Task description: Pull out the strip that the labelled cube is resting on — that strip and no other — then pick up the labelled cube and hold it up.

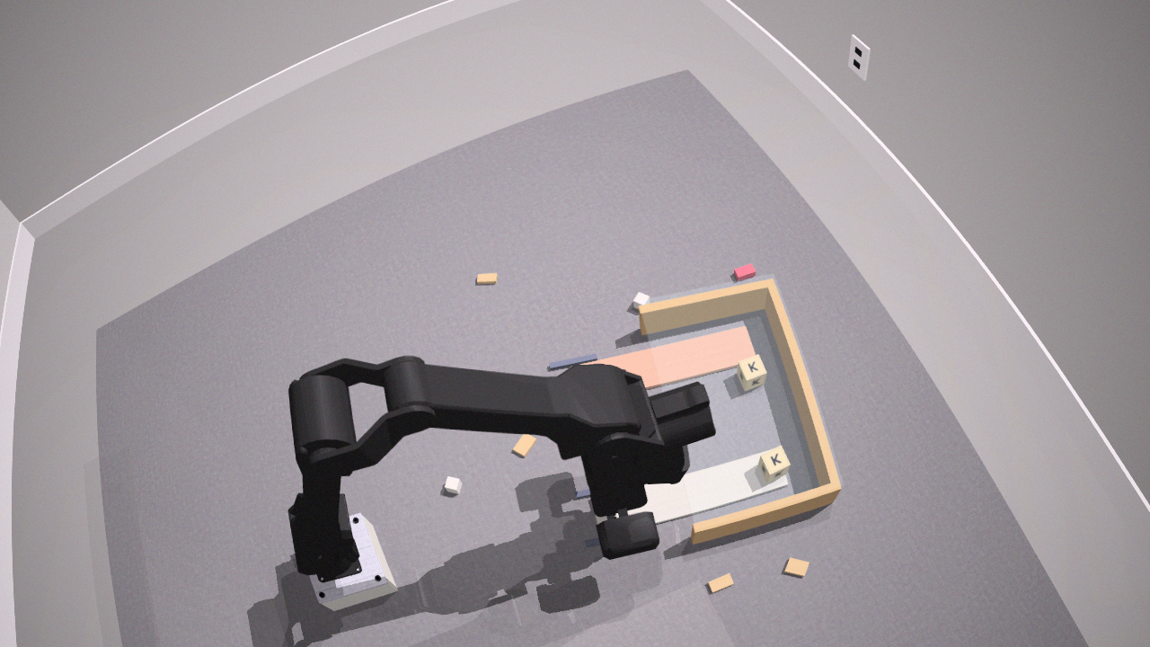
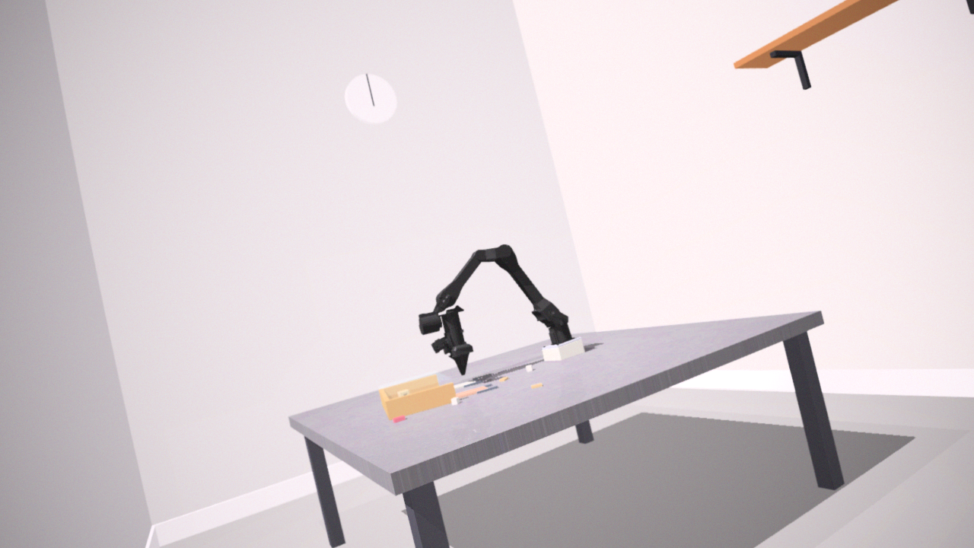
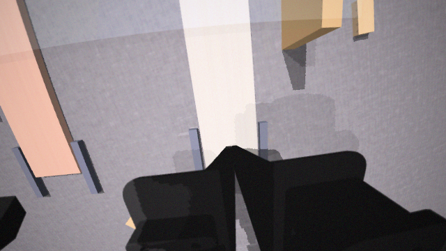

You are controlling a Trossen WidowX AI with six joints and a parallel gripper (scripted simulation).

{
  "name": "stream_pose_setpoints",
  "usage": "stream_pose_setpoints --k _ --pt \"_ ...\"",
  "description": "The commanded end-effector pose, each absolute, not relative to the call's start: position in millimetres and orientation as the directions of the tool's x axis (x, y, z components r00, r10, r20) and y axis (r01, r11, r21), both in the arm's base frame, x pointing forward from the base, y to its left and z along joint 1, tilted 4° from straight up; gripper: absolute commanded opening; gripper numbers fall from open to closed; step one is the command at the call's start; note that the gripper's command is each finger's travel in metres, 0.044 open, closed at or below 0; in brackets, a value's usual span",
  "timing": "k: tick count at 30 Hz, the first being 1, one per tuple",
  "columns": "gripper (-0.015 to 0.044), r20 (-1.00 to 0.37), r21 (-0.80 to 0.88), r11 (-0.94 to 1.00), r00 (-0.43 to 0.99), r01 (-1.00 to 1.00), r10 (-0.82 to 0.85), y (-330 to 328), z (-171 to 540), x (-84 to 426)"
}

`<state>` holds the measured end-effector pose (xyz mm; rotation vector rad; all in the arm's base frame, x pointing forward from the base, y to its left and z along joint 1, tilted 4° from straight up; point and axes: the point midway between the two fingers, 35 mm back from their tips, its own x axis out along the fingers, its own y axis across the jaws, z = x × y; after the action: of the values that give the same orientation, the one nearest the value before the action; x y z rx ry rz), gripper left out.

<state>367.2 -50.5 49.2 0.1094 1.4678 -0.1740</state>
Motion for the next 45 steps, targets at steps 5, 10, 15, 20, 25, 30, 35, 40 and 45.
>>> stream_pose_setpoints --k 5,10,15,20,25,30,35,40,45 --pt "0.0000 -0.996 -0.029 0.983 0.081 0.181 -0.044 -50.8 32.6 365.7" --pt "0.0000 -0.996 -0.029 0.983 0.081 0.181 -0.044 -51.7 24.6 366.3" --pt "0.0000 -0.996 -0.029 0.983 0.081 0.181 -0.044 -52.2 20.6 366.6" --pt "0.0000 -0.996 -0.029 0.983 0.081 0.181 -0.044 -52.2 20.6 366.6" --pt "0.0000 -0.996 -0.029 0.983 0.081 0.181 -0.044 -52.2 20.6 366.6" --pt "0.0000 -0.996 -0.029 0.983 0.081 0.181 -0.044 -52.2 20.4 366.6" --pt "0.0000 -0.996 -0.029 0.983 0.081 0.181 -0.044 -52.3 19.9 366.7" --pt "0.0000 -0.996 -0.029 0.983 0.081 0.181 -0.044 -52.3 19.6 366.7" --pt "0.0000 -0.996 -0.029 0.983 0.081 0.181 -0.044 -52.3 19.5 366.7"
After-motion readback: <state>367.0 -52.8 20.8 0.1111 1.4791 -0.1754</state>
